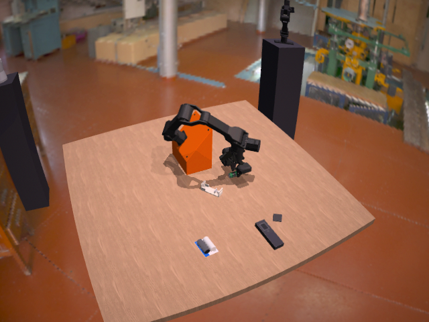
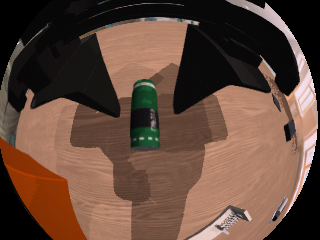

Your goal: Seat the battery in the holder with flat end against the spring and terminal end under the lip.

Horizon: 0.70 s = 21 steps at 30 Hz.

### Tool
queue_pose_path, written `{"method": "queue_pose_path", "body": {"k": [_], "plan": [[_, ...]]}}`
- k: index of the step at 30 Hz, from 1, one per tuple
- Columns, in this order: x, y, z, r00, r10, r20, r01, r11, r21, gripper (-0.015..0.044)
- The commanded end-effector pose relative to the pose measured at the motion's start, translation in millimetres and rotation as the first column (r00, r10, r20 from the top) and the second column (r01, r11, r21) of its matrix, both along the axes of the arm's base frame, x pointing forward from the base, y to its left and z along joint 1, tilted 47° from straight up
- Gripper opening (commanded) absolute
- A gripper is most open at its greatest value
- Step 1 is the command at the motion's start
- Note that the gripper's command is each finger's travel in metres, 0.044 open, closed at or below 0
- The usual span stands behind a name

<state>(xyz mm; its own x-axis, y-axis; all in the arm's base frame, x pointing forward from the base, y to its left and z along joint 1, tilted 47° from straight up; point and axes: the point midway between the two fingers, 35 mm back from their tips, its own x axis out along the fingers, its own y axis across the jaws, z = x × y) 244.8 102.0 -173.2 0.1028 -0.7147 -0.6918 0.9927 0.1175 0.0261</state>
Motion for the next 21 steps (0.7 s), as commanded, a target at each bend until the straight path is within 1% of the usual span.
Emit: {"method": "queue_pose_path", "body": {"k": [1,4,9,14,18,21], "plan": [[-0.8,-6.9,-4.7,1.0,0.002,-0.004,-0.002,1.0,-0.007,0.0243],[-0.7,-8.6,-6.1,1.0,0.002,-0.004,-0.002,1.0,-0.007,0.0243],[-0.7,-8.6,-6.1,1.0,0.002,-0.004,-0.002,1.0,-0.007,0.0112],[-0.7,-8.6,-6.1,1.0,0.002,-0.004,-0.002,1.0,-0.007,0.0081],[-0.9,-8.1,-5.8,1.0,0.01,-0.01,-0.01,1.0,-0.008,0.0081],[-2.4,6.4,6.8,1.0,0.023,-0.02,-0.023,1.0,-0.008,0.0081]]}}
